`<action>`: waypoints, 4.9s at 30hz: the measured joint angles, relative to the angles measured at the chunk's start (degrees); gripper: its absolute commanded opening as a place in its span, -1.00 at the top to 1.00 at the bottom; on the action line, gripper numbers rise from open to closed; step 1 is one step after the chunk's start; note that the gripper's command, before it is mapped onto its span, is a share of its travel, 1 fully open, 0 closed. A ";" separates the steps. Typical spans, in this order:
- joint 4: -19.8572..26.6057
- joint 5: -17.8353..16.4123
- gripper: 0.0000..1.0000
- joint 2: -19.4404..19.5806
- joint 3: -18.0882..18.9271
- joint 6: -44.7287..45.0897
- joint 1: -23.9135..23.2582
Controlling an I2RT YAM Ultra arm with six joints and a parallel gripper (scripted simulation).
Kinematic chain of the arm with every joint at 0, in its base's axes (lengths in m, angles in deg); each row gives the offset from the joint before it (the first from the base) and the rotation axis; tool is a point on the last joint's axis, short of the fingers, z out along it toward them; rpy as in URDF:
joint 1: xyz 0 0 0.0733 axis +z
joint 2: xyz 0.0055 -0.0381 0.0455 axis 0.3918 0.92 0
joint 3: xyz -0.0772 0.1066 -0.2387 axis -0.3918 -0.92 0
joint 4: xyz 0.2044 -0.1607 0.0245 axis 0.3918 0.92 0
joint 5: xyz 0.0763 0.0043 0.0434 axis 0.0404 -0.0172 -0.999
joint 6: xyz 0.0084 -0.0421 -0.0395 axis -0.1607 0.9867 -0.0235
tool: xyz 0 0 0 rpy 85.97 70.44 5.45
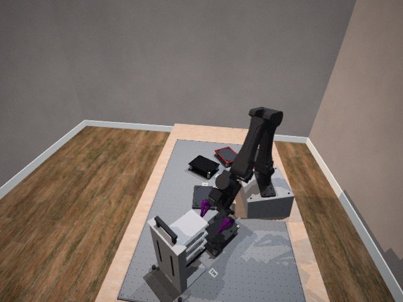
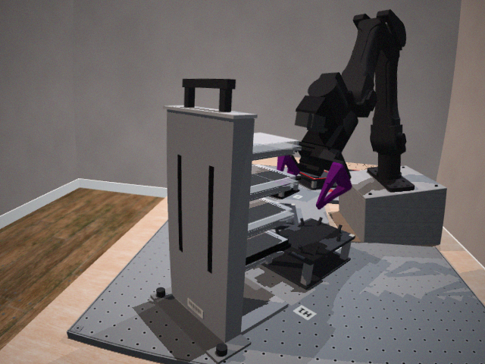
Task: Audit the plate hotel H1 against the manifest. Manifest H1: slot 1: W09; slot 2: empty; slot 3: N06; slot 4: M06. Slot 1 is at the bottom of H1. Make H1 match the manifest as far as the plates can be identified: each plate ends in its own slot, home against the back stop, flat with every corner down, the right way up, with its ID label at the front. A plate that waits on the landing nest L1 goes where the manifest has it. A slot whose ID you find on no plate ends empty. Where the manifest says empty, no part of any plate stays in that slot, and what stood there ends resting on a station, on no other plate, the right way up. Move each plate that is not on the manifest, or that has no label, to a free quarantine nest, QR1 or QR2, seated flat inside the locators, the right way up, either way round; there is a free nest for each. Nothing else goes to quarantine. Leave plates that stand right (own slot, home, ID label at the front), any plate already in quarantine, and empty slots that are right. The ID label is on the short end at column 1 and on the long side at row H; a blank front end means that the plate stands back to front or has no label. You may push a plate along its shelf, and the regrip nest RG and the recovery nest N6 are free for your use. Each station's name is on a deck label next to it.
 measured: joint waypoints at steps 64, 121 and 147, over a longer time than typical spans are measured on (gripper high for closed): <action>-5.84 -0.37 -1.00 -1.33 -8.87 0.28 -0.59; -16.41 -1.03 -1.00 11.82 -4.13 0.81 -1.29; -16.39 -1.03 -1.00 11.82 -4.13 0.81 -1.29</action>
